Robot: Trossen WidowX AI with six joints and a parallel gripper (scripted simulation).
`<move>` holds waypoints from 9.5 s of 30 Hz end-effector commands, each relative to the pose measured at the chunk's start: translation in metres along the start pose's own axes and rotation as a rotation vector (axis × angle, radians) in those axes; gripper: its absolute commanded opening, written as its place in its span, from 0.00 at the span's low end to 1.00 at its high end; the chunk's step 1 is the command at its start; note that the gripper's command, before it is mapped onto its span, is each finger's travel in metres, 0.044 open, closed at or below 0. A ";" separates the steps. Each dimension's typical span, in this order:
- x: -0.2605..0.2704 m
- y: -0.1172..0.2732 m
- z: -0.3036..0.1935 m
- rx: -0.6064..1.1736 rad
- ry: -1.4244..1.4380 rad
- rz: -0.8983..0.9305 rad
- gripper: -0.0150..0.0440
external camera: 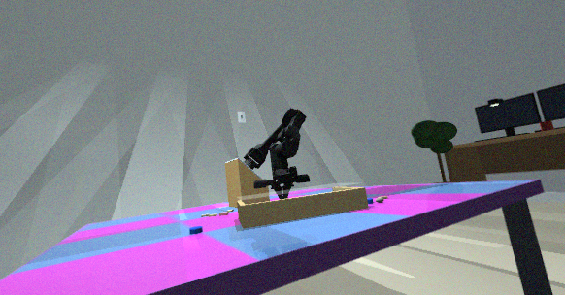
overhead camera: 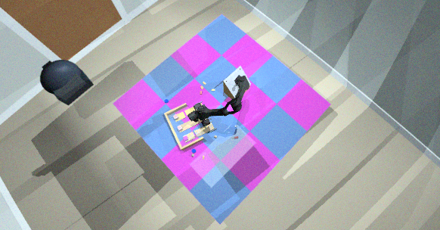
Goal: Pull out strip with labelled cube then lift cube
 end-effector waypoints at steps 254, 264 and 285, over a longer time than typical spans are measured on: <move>0.003 0.061 0.022 0.005 0.118 0.000 1.00; 0.002 0.052 0.029 0.005 0.118 0.000 0.69; 0.003 0.018 0.029 0.005 0.118 0.001 0.68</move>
Point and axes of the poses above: the point midway between the two fingers, 35 mm back from their tips, its own y axis back along the fingers, its own x axis across the jaws, z = x × y, the point moved 9 cm from there along y, back along the fingers, and after that the axes turned 1 degree about -y, right-handed, at the moved point
